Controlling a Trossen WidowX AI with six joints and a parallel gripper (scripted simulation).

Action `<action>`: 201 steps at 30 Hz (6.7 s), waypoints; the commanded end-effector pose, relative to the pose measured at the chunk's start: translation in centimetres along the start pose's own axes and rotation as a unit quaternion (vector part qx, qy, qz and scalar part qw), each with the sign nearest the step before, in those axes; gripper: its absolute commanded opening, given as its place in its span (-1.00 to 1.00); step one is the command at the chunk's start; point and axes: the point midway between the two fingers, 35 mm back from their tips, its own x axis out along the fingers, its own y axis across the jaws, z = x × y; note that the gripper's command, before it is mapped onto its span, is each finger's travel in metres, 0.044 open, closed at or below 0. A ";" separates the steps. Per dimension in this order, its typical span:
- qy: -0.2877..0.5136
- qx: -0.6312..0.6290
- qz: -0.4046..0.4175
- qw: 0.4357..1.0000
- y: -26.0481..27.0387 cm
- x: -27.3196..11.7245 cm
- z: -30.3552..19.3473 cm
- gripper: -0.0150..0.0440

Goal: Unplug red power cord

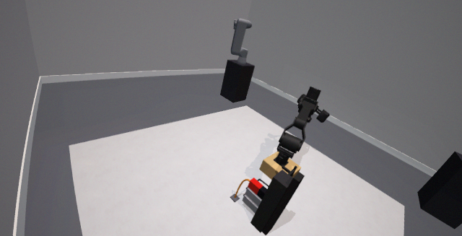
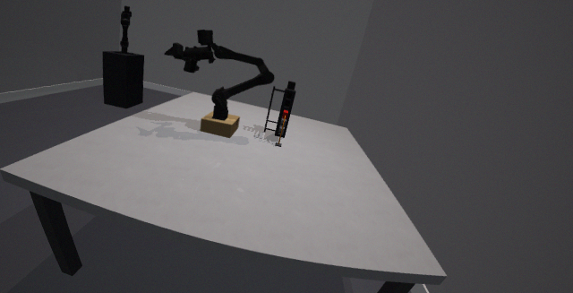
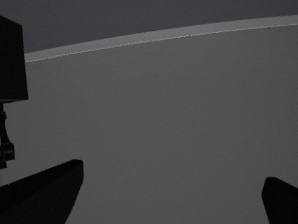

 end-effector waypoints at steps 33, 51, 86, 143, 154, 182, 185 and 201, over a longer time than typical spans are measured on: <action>-0.606 0.405 -0.047 0.683 -23.9 -21.4 15.3 0.05; -0.676 0.365 0.271 0.579 -17.0 -41.4 22.3 0.05; -0.404 0.476 0.492 0.607 8.0 -52.9 24.3 0.05; -0.405 0.475 0.491 0.608 12.2 -52.7 24.3 -0.49; -0.405 0.475 0.491 0.607 10.6 -52.8 24.7 -0.49; -0.404 0.476 0.492 0.607 8.7 -52.8 25.1 0.22; -0.404 0.476 0.492 0.607 8.7 -52.8 25.1 0.49; -0.406 0.478 0.490 0.606 2.5 -53.1 25.2 1.00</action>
